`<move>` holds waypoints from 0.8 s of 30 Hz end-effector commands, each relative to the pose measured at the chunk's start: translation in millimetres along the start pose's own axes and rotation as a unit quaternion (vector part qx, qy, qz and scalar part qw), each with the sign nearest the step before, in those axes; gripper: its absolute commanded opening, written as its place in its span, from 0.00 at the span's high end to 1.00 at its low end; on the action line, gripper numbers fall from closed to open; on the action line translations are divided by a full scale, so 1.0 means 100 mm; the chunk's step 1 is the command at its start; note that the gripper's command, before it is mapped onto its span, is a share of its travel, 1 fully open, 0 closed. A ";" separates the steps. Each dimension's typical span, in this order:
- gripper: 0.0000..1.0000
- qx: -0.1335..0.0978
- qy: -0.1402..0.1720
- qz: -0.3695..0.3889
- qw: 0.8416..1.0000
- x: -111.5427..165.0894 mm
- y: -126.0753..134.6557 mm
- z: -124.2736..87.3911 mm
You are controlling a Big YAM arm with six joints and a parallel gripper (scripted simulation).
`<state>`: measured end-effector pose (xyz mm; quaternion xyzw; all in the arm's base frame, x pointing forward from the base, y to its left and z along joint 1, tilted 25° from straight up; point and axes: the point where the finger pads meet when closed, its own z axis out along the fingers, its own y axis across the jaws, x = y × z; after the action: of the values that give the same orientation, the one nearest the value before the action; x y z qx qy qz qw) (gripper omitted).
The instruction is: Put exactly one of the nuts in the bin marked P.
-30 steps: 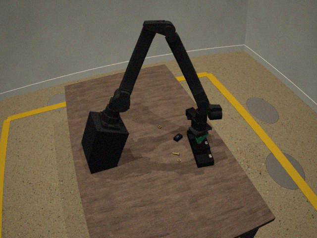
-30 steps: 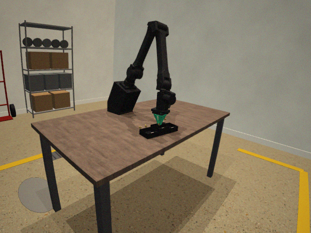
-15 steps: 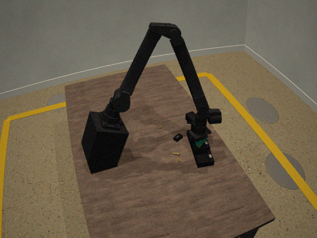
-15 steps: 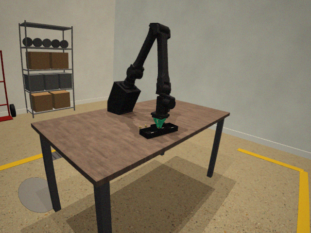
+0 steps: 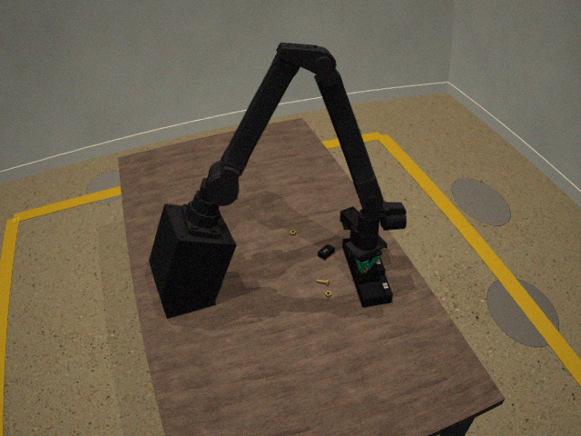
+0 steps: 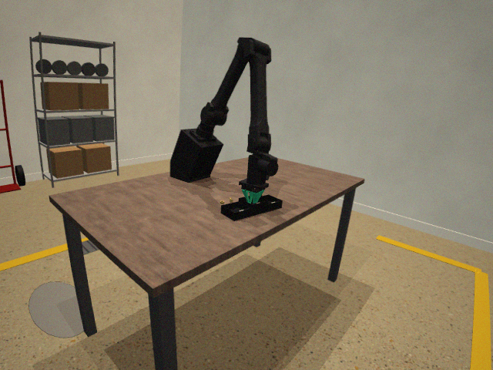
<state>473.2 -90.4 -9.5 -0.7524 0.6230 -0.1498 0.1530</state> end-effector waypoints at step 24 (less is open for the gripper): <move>0.70 0.017 0.006 0.001 1.000 0.04 -0.23 -0.12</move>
<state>471.9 -90.1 -9.5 -0.7524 0.6238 -0.1474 0.1518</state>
